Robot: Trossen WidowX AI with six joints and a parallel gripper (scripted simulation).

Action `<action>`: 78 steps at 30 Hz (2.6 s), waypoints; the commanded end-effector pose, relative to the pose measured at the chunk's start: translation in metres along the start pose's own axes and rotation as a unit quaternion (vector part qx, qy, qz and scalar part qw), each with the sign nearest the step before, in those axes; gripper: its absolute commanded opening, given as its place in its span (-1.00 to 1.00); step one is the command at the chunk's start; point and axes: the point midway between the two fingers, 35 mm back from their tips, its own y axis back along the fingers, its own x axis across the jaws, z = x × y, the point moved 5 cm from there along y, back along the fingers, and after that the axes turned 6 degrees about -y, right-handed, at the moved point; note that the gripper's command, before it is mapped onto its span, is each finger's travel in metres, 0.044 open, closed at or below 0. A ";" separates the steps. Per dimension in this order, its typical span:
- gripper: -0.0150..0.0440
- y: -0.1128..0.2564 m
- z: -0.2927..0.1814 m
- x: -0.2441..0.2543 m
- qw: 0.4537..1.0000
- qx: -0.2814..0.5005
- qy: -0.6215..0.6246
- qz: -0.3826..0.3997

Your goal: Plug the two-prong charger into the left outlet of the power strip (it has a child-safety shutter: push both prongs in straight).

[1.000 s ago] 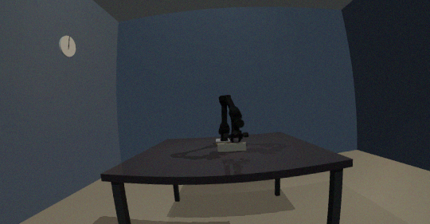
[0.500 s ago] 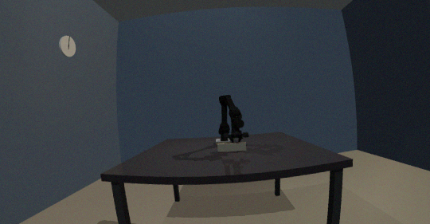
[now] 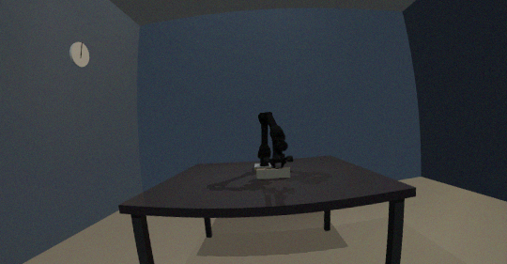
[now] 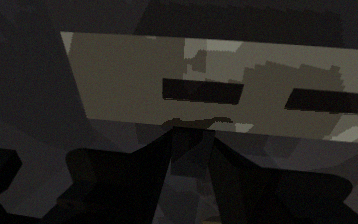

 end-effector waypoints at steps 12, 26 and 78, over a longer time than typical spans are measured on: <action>-0.49 0.001 0.011 0.002 1.000 -0.011 0.002 0.004; -0.49 0.001 0.014 0.002 1.000 -0.011 0.002 0.004; 0.58 0.000 0.007 0.001 1.000 0.001 0.001 0.000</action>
